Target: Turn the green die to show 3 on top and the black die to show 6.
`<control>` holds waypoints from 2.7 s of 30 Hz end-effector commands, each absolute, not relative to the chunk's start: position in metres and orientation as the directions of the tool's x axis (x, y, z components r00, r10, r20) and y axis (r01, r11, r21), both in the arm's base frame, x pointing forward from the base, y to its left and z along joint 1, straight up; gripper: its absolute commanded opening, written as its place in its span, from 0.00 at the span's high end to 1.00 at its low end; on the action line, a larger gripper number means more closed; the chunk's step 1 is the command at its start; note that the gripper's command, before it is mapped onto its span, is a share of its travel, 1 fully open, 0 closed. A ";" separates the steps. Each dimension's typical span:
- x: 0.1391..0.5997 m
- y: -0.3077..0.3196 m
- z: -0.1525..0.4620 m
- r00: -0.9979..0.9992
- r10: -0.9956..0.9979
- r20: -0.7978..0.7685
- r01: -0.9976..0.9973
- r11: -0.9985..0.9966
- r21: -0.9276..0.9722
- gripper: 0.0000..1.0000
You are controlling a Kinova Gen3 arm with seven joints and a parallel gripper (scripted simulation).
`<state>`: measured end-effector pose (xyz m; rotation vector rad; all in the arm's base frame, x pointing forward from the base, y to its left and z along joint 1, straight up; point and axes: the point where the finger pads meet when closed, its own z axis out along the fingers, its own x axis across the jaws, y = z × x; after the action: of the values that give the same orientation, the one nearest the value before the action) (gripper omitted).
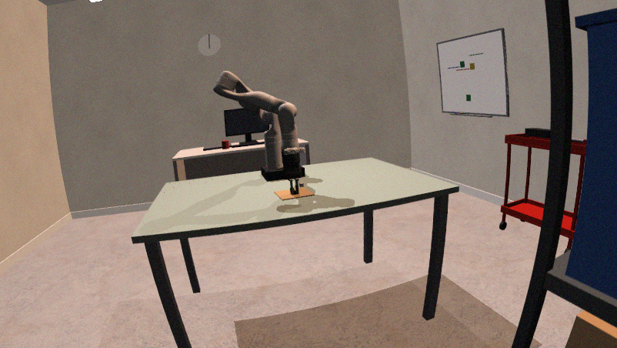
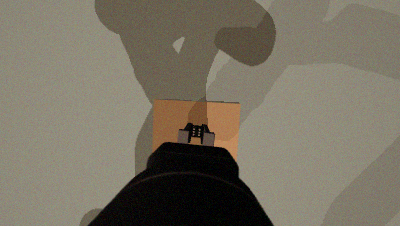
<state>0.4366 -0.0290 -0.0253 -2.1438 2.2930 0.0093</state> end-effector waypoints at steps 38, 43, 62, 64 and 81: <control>0.437 -0.029 0.014 -0.067 -0.998 -0.006 -0.998 0.067 0.001 0.36; 0.437 -0.029 0.041 -0.067 -0.998 -0.006 -0.998 0.067 0.001 0.36; 0.437 -0.030 0.065 -0.067 -0.998 -0.006 -0.998 0.067 0.001 0.00; 0.437 -0.030 0.065 -0.067 -0.998 -0.006 -0.998 0.067 0.001 0.00; 0.437 -0.030 0.067 -0.067 -0.998 -0.006 -0.998 0.067 0.001 0.00</control>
<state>0.4364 -0.0294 0.0655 -2.1447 2.2928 0.0109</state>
